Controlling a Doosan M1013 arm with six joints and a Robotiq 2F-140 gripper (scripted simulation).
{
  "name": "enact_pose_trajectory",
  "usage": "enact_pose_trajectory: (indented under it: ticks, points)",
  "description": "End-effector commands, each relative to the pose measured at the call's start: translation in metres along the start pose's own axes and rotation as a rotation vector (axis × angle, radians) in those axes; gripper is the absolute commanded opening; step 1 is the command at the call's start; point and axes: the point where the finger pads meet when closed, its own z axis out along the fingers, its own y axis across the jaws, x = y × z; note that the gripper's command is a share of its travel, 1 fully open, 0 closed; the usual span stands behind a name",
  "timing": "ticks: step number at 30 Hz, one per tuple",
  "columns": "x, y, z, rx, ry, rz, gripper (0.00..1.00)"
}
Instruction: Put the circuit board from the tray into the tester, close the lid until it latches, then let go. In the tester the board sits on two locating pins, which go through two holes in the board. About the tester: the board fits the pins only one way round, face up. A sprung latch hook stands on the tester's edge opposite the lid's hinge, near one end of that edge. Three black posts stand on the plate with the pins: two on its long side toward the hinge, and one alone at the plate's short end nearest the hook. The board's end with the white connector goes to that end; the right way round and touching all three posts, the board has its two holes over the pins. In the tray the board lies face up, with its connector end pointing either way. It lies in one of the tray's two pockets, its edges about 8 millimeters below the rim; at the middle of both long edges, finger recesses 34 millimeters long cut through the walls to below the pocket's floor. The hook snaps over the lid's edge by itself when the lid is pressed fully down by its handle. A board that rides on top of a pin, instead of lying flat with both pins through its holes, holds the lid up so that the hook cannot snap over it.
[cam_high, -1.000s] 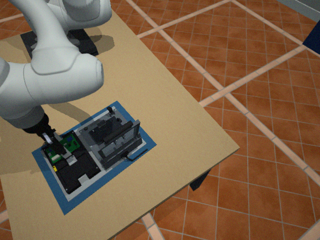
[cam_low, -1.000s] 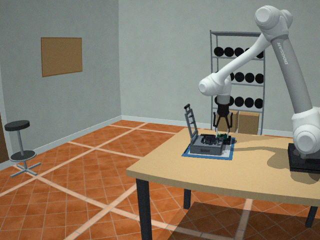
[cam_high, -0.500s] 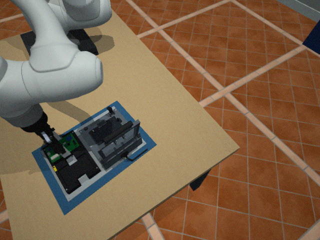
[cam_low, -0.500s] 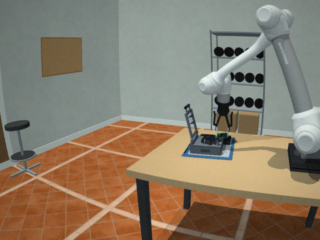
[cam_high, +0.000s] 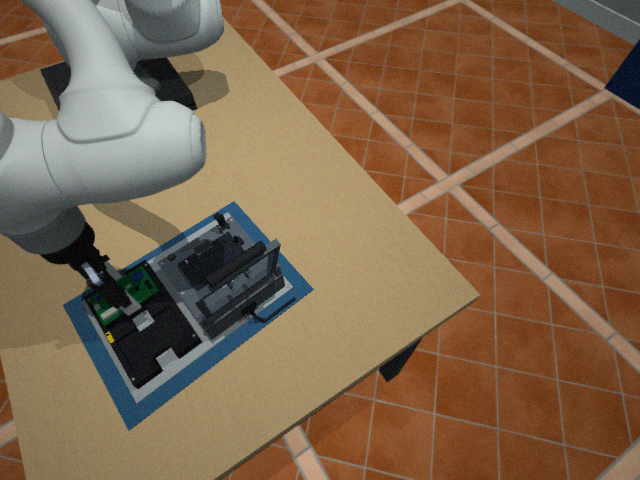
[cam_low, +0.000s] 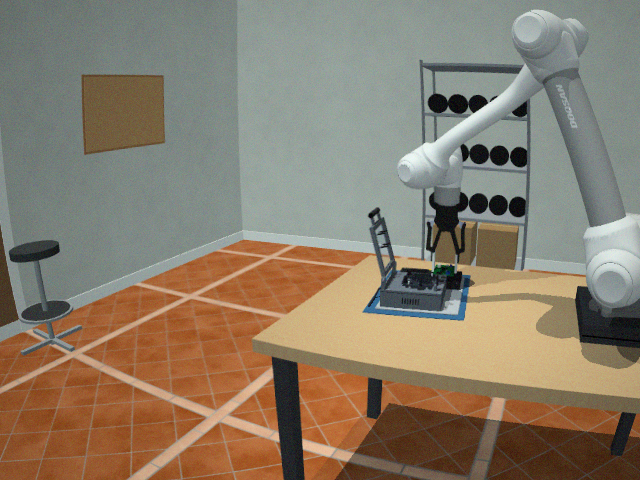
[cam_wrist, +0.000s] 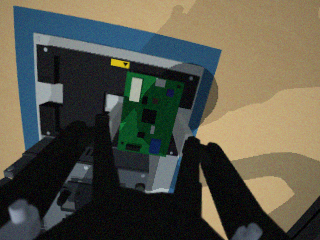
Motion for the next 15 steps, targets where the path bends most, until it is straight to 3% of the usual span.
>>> enact_pose_trajectory:
  ticks: [1, 15]
  points:
    - [0.0, 0.0, -0.002, 0.0, 0.0, 0.0, 0.46]
    - [0.0, 0.0, -0.031, 0.0, 0.0, 0.0, 0.46]
